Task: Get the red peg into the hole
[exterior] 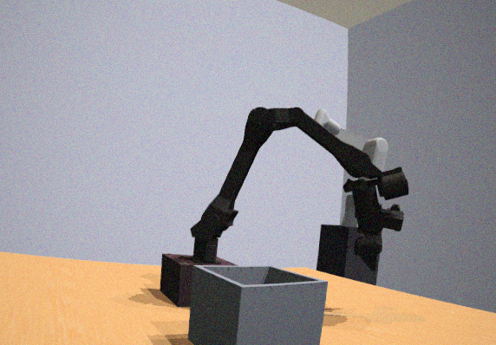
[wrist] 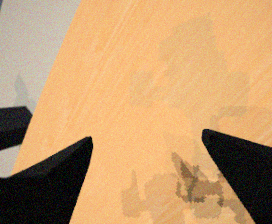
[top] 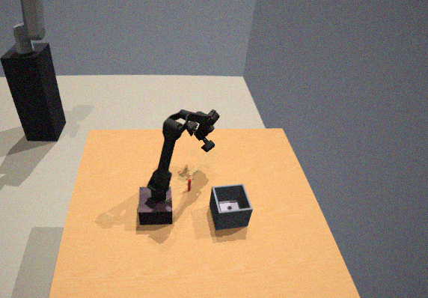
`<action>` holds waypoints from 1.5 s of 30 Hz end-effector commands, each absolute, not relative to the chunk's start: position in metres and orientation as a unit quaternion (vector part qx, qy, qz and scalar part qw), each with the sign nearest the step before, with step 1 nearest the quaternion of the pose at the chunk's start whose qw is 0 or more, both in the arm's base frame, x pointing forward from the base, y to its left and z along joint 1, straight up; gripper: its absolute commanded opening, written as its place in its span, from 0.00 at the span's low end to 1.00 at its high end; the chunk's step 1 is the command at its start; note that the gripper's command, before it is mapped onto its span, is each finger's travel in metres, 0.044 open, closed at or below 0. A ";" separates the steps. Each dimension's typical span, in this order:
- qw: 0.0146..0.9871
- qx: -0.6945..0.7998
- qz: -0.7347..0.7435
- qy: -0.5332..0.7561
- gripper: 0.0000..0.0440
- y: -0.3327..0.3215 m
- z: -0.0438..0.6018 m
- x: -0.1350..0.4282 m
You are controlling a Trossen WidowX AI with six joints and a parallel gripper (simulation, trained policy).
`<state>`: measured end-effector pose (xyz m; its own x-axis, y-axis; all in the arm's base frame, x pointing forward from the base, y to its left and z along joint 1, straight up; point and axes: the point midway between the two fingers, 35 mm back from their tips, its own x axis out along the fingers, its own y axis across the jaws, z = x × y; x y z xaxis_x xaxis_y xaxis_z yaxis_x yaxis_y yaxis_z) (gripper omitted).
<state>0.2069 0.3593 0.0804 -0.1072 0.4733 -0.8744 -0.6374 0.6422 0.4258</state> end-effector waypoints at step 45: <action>0.630 0.271 -0.286 0.669 1.00 0.183 0.051 0.180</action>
<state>0.1854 0.1935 0.0508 -0.0545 0.0280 -0.9981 0.6840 0.7293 -0.0168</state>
